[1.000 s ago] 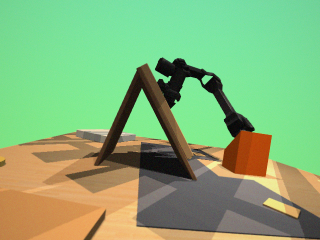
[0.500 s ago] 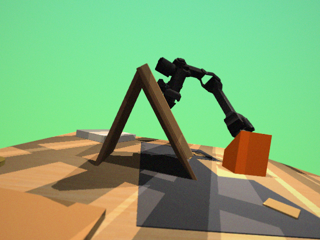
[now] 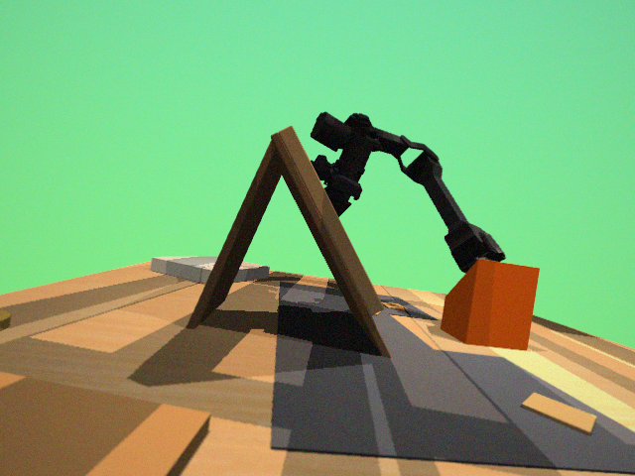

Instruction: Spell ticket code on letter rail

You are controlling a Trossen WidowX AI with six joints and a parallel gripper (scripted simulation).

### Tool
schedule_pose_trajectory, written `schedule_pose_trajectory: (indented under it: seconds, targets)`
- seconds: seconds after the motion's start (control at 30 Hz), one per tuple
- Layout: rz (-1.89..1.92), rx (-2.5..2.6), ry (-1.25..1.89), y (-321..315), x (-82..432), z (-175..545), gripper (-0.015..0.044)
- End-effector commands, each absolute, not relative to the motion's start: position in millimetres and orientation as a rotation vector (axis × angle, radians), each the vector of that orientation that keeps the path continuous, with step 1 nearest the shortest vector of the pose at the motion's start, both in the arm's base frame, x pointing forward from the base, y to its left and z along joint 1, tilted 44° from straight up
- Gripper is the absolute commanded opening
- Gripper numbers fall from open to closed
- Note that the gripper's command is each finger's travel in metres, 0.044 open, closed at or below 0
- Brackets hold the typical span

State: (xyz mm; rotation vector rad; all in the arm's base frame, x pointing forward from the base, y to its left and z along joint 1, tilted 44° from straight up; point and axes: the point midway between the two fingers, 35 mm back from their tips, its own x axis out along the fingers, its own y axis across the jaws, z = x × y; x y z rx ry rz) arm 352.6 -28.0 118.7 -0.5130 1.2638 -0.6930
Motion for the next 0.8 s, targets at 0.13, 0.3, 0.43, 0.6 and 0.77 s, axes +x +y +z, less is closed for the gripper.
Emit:
schedule_pose_trajectory:
  seconds: [0.13, 0.3, 0.43, 0.6, 0.77]
  targets:
    - [-0.689, -0.508, 1.266, -20, 341, 122, 0.0]
    - [-0.689, -0.508, 1.266, -16, 335, 125, 0.0]
    - [-0.688, -0.508, 1.266, -15, 334, 125, 0.0]
    - [-0.668, -0.569, 1.158, 18, 331, 123, 0.0105]
    - [-0.597, -0.646, 0.932, 79, 309, 120, 0.0236]
